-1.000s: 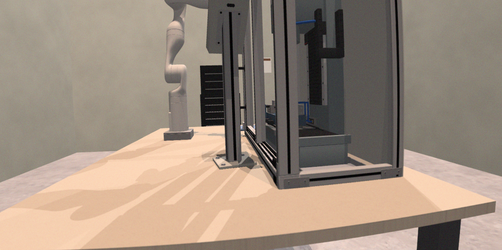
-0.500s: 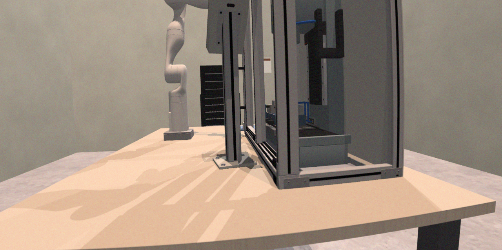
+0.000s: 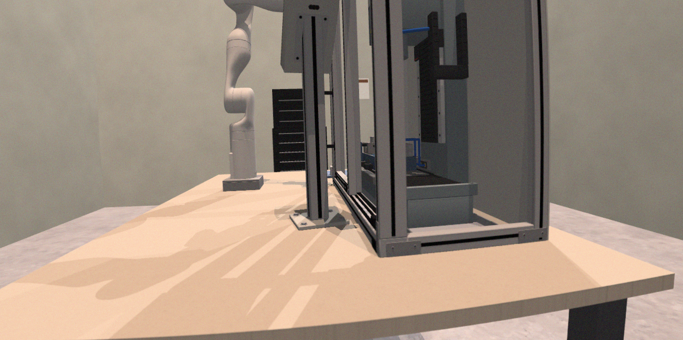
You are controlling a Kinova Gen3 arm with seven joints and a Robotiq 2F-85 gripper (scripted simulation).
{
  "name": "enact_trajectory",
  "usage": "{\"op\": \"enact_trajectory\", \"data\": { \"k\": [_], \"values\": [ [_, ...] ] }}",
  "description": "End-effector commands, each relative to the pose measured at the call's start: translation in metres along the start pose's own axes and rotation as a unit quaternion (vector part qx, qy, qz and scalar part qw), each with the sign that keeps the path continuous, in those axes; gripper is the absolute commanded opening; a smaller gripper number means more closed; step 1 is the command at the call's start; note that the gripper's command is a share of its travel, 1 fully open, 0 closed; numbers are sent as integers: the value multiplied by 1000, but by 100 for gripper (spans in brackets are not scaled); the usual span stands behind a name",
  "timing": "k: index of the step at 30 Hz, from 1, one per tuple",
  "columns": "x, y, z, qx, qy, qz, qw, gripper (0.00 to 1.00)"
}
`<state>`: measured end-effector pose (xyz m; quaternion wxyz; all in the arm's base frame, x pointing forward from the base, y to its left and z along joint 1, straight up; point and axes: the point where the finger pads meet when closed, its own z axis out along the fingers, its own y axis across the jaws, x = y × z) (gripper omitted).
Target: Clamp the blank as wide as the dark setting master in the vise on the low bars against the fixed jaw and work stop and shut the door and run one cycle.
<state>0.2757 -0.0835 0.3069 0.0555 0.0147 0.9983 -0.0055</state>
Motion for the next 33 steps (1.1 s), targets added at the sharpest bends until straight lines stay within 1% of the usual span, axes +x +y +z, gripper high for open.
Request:
{"op": "enact_trajectory", "data": {
  "k": [1, 27, 32, 33],
  "values": [
    [0, 0, 0, 0, 0, 0, 1000, 80],
    [0, 0, 0, 0, 0, 0, 1000, 80],
    [30, 0, -4, -6, 3, 3, 1000, 80],
    [30, 0, -4, -6, 3, 3, 1000, 80]
  ]
}}
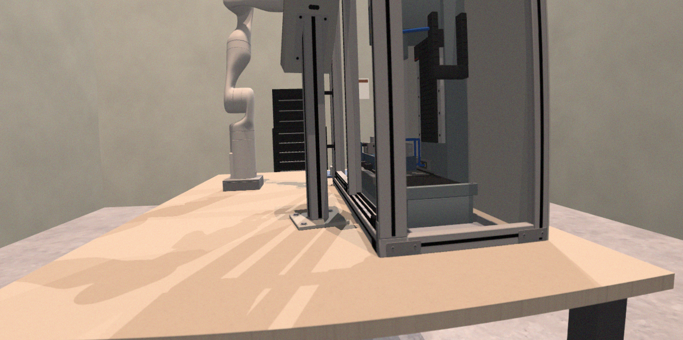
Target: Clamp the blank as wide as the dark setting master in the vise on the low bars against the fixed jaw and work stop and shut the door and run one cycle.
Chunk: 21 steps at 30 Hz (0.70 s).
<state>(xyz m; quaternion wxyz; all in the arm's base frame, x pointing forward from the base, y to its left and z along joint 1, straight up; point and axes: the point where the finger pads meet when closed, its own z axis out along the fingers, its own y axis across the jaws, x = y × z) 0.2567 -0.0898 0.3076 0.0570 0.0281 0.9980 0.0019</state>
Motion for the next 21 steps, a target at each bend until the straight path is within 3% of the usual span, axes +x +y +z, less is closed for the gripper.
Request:
{"op": "enact_trajectory", "data": {
  "k": [1, 11, 16, 21],
  "values": [
    [11, 7, -1, 1, 4, -11, 1000, 80],
    [11, 7, -1, 1, 4, -11, 1000, 80],
    [38, 5, -4, 1, 4, -11, 1000, 80],
    [38, 5, -4, 1, 4, -11, 1000, 80]
  ]
}}
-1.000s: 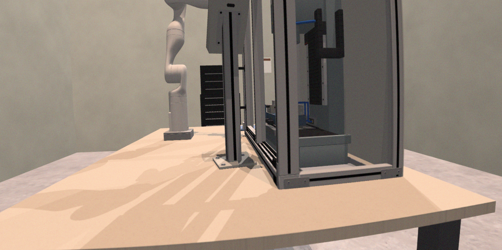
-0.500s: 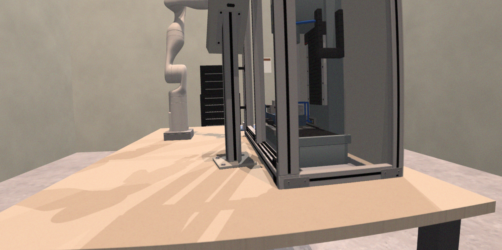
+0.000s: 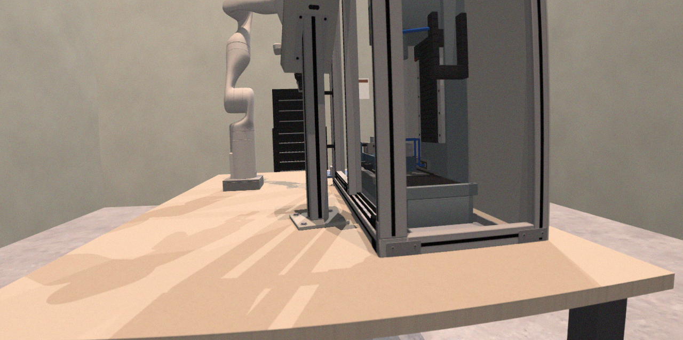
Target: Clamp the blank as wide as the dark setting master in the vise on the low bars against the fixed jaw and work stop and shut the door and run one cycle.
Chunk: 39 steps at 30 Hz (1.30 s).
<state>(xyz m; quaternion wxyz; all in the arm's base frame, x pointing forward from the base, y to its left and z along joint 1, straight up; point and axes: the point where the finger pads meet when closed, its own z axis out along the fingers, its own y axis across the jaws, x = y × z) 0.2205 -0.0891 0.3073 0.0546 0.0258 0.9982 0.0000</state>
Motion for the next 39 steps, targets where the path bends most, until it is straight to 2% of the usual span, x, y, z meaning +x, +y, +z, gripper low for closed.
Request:
{"op": "enact_trajectory", "data": {
  "k": [1, 7, 12, 24, 29, 39],
  "values": [
    [2, 6, 0, -1, 2, -8, 1000, 80],
    [2, 6, 0, -1, 2, -8, 1000, 80],
    [24, 7, -2, -1, 2, -8, 1000, 80],
    [24, 7, -2, -1, 2, -8, 1000, 80],
    [16, 6, -62, -1, 54, -7, 999, 80],
    [16, 6, -62, -1, 54, -7, 999, 80]
  ]
}}
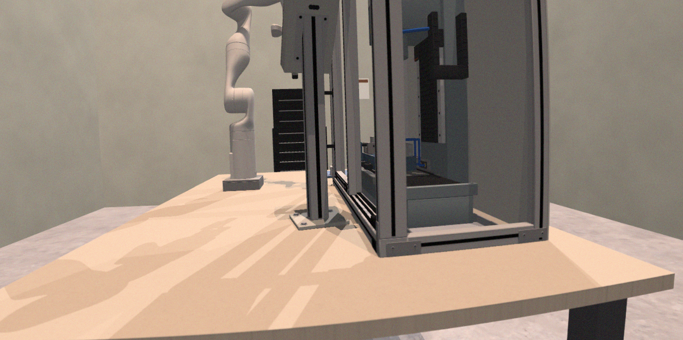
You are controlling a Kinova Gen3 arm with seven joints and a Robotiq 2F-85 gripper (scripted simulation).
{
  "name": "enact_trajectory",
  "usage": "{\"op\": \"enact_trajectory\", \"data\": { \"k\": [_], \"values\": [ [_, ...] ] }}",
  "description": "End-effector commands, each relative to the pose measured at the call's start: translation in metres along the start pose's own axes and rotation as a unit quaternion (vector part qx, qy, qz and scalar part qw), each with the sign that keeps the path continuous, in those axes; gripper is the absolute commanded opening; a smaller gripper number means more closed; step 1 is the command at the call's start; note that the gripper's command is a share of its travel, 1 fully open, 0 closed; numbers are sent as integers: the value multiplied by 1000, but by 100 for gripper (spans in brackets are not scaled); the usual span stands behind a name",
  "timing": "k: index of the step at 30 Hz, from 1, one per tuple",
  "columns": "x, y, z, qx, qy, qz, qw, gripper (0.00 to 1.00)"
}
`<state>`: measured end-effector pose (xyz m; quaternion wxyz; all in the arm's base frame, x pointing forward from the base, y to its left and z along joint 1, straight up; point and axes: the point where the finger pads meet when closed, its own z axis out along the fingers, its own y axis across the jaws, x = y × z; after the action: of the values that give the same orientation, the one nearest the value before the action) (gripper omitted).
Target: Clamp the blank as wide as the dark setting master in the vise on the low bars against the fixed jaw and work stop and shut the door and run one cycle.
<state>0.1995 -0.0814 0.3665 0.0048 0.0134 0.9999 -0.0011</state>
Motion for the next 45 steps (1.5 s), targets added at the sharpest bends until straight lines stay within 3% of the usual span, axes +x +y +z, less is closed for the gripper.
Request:
{"op": "enact_trajectory", "data": {
  "k": [1, 7, 19, 20, 45],
  "values": [
    [2, -1, -1, -3, 4, 6, 1000, 80],
    [2, 0, -34, -3, 4, 6, 1000, 80],
    [2, 0, -34, -3, 4, 6, 1000, 80],
    [0, 1, -33, -1, 1, 0, 1000, 10],
    [0, 1, -33, -1, 1, 0, 1000, 10]
  ]
}}
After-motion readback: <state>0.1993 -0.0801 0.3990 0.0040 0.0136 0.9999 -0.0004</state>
